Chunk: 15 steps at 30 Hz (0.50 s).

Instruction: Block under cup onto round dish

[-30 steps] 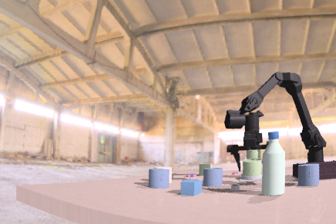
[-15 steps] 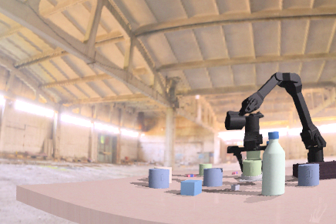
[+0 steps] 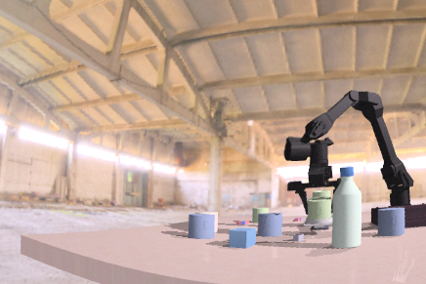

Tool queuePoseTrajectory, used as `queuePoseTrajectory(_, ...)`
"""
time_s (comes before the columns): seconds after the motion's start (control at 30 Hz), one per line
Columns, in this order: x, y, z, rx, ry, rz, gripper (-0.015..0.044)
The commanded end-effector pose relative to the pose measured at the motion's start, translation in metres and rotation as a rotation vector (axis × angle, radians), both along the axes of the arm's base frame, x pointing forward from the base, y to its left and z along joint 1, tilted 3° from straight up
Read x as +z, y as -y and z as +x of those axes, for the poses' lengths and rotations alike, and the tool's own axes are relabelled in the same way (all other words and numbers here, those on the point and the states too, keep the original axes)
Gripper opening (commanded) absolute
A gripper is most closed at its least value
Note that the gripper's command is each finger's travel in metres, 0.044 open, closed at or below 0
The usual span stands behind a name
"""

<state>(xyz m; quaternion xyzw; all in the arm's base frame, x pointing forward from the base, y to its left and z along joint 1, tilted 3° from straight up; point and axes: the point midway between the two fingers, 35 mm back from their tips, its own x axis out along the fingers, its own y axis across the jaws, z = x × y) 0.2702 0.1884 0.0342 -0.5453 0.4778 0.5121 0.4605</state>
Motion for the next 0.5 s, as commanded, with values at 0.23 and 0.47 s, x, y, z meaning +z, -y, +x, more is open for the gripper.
queuePoseTrajectory(0.23,0.016,-0.004,0.003,0.002,0.006,0.007,0.0)
queuePoseTrajectory(0.47,0.025,-0.005,0.004,0.002,0.006,0.007,0.0)
